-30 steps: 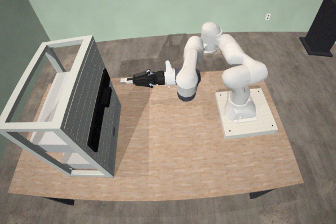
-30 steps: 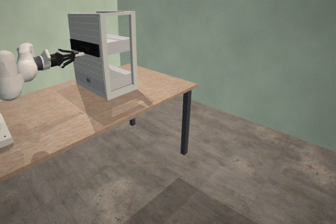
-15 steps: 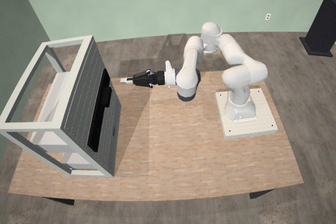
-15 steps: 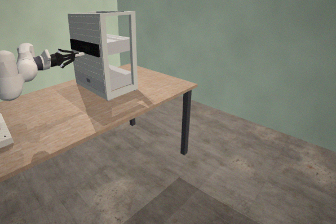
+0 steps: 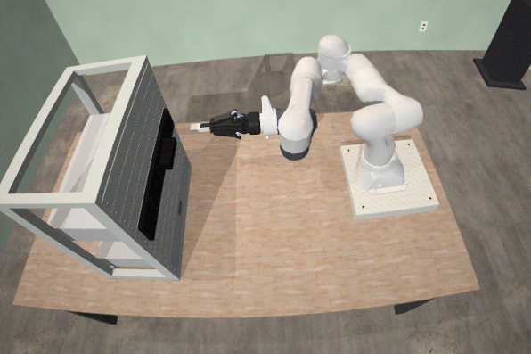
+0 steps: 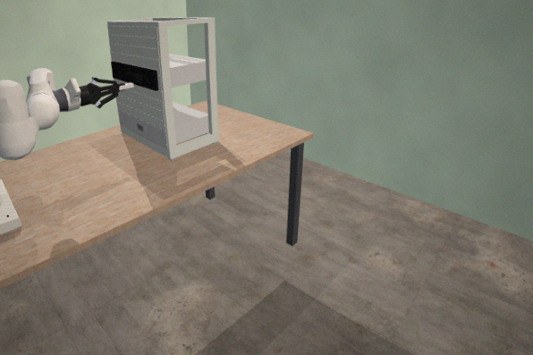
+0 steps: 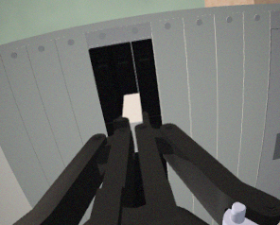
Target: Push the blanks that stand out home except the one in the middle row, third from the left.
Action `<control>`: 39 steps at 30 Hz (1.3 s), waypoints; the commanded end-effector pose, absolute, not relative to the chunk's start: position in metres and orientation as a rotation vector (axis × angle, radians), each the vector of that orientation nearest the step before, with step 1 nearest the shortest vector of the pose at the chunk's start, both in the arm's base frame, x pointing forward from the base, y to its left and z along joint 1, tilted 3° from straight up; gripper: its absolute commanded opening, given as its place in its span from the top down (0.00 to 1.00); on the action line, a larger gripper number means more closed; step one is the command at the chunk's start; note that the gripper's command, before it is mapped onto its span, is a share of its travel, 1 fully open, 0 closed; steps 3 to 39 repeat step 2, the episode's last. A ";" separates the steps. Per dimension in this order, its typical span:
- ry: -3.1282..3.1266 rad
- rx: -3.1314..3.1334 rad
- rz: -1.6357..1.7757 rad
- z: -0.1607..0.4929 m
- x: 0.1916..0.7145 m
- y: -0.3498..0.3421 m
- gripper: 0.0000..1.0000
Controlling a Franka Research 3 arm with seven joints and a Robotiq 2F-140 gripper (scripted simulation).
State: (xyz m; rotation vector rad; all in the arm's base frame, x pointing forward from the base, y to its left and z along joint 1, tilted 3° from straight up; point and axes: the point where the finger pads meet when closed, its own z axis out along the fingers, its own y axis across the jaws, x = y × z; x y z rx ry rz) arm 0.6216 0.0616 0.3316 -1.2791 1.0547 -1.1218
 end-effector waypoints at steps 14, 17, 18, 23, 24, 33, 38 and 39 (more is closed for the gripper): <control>1.052 -1.277 -1.128 0.334 0.621 0.061 1.00; 1.052 -1.277 -1.128 0.334 0.621 0.061 1.00; 1.052 -1.277 -1.128 0.334 0.621 0.061 1.00; 1.052 -1.277 -1.128 0.334 0.621 0.061 1.00; 1.052 -1.277 -1.128 0.334 0.621 0.061 1.00; 1.052 -1.277 -1.128 0.334 0.621 0.061 1.00; 1.052 -1.277 -1.128 0.334 0.621 0.061 1.00; 1.052 -1.277 -1.128 0.334 0.621 0.061 1.00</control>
